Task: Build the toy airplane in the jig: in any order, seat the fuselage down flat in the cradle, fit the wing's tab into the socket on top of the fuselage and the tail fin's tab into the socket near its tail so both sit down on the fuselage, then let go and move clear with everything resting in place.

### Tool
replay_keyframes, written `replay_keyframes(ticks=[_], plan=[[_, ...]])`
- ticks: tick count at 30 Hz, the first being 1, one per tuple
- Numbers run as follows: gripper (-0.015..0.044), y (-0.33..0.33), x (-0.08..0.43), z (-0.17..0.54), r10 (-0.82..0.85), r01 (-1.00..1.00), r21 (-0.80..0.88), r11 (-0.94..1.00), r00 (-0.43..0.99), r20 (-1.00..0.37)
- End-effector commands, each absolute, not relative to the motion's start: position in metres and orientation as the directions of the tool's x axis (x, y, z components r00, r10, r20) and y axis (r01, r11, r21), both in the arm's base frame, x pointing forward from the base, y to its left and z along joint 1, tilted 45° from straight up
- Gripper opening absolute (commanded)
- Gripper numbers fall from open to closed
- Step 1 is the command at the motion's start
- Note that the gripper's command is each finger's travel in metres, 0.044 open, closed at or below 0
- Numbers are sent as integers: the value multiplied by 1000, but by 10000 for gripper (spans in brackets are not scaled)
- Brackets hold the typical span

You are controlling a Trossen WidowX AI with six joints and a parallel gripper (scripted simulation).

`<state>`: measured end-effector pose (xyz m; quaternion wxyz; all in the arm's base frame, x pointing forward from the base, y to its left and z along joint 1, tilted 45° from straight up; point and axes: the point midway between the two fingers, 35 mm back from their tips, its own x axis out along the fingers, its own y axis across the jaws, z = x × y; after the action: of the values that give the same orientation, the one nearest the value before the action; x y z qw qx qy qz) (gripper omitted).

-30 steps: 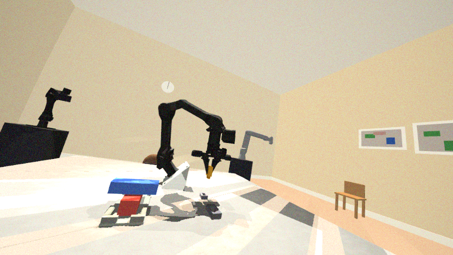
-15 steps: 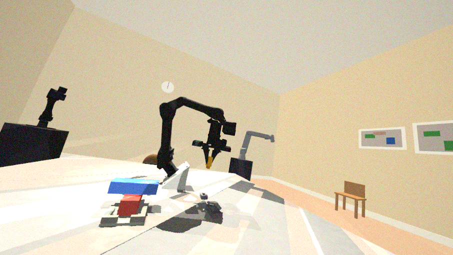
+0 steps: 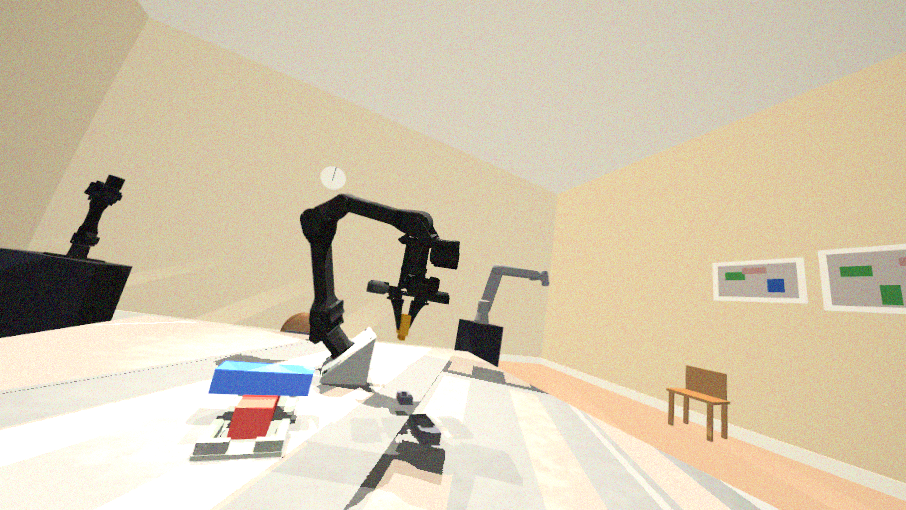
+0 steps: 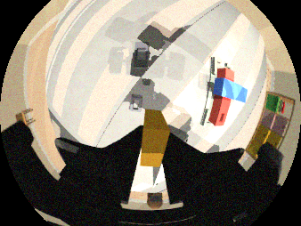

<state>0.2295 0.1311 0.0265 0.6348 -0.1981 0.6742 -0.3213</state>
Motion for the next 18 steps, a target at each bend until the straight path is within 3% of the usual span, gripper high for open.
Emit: replay_keyframes(ticks=[1,18], plan=[[0,122,232,35,-675,133,-684,717,-111,-729],[0,77,238,68,-667,119,-675,728,-107,-738]])
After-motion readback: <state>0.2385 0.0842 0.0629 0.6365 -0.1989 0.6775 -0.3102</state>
